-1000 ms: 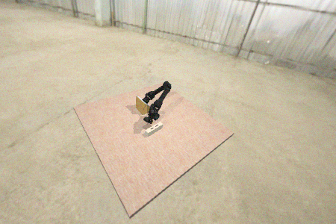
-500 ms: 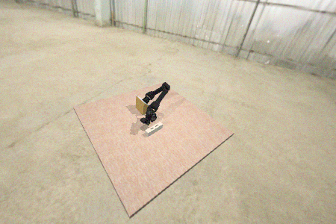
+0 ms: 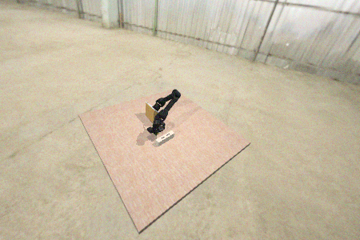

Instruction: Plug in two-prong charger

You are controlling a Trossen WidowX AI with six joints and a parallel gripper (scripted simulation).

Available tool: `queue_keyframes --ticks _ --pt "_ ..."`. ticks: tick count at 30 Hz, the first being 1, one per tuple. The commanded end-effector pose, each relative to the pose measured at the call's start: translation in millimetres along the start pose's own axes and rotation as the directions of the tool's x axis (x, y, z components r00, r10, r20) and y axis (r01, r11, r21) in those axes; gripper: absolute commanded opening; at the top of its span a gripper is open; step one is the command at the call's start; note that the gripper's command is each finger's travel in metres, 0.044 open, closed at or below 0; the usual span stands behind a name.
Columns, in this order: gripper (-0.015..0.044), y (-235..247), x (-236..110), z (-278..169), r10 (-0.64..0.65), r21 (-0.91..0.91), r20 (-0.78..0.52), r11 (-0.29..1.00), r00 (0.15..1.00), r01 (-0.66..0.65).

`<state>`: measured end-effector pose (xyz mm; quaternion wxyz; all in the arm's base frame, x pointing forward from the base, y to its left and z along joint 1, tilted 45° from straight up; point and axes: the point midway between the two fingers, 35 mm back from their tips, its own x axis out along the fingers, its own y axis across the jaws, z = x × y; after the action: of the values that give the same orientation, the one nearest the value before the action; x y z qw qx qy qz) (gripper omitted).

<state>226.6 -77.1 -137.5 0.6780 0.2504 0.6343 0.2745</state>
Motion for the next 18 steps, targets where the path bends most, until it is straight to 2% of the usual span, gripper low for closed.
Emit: queue_keyframes --ticks 1,18 --pt "0.0 -3.7 0.8 1.8 -0.002 0.01 -0.001 1.0 1.0 0.002" --pt "0.0 -8.7 0.6 21.9 0.0 0.023 0.0 1.0 1.0 0.0"
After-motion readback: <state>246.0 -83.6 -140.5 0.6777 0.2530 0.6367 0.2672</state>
